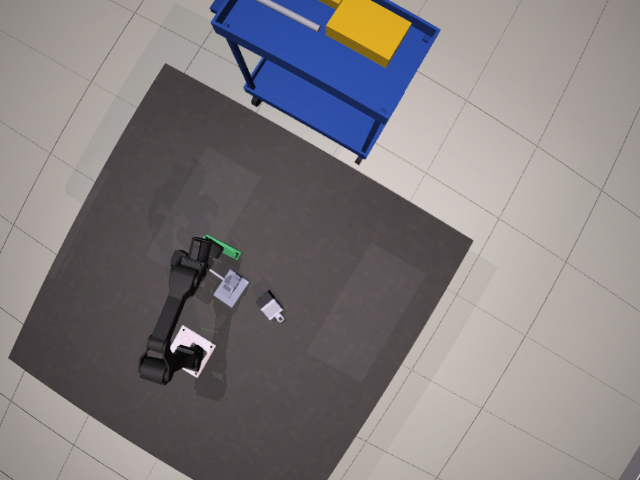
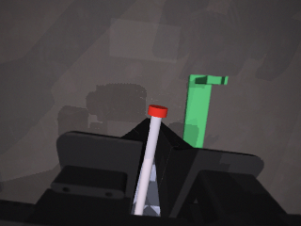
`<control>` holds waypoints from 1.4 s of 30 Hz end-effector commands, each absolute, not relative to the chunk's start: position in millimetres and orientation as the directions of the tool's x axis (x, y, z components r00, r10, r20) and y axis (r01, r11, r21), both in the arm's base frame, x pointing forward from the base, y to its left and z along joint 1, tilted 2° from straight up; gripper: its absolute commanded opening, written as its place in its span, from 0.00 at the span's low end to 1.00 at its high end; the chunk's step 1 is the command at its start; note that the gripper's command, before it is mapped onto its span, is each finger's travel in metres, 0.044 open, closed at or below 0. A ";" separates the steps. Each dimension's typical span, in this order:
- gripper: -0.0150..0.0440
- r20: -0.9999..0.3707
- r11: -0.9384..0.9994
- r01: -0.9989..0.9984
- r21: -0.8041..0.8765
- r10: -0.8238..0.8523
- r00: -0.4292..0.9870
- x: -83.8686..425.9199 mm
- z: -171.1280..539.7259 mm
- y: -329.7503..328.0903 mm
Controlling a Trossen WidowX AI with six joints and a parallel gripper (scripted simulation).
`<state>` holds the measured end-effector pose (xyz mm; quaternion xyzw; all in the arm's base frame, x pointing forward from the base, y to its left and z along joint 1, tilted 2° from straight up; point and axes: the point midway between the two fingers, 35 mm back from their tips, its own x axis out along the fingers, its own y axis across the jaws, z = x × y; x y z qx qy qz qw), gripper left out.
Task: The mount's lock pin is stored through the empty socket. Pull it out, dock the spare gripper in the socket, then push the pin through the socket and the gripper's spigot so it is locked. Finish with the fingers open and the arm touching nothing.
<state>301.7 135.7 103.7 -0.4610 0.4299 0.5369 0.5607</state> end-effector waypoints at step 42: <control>0.25 -0.979 0.001 -0.999 -0.039 0.201 0.038 301.9 107.9 172.0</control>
